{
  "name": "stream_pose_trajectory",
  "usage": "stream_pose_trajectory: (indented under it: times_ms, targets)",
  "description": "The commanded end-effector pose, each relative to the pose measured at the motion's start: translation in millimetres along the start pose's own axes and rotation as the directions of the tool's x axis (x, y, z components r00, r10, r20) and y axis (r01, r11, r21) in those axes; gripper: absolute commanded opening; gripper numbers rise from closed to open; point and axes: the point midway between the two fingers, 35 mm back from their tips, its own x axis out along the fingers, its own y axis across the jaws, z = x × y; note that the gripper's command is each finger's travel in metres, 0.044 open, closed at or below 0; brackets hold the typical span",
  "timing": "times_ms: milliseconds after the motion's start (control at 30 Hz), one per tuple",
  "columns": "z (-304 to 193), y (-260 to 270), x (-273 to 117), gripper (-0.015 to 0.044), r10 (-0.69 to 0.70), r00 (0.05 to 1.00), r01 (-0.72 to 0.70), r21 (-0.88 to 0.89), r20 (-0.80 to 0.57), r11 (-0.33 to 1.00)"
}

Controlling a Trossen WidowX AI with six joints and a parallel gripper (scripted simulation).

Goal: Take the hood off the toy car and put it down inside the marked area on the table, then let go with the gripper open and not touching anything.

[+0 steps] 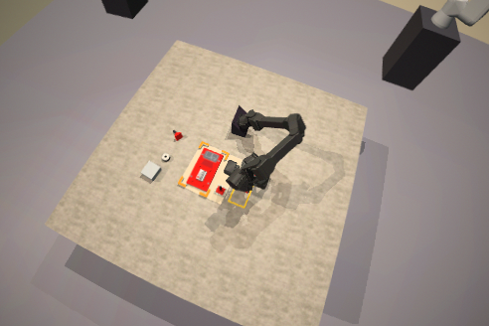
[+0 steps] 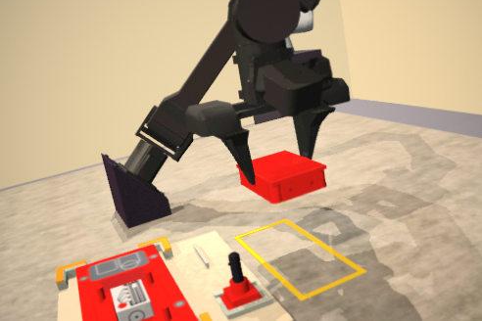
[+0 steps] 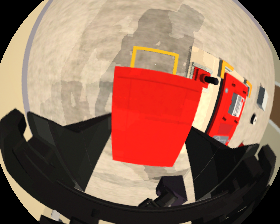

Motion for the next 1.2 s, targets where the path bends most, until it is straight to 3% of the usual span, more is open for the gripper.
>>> stream_pose_trajectory:
  times_ms: [0,1167]
  targets:
    - [0,1,3,0.0,0.004,1.0,-0.004,0.003,0.0,1.0]
    - [2,0,26,0.0,0.002,1.0,-0.002,0.003,0.001,1.0]
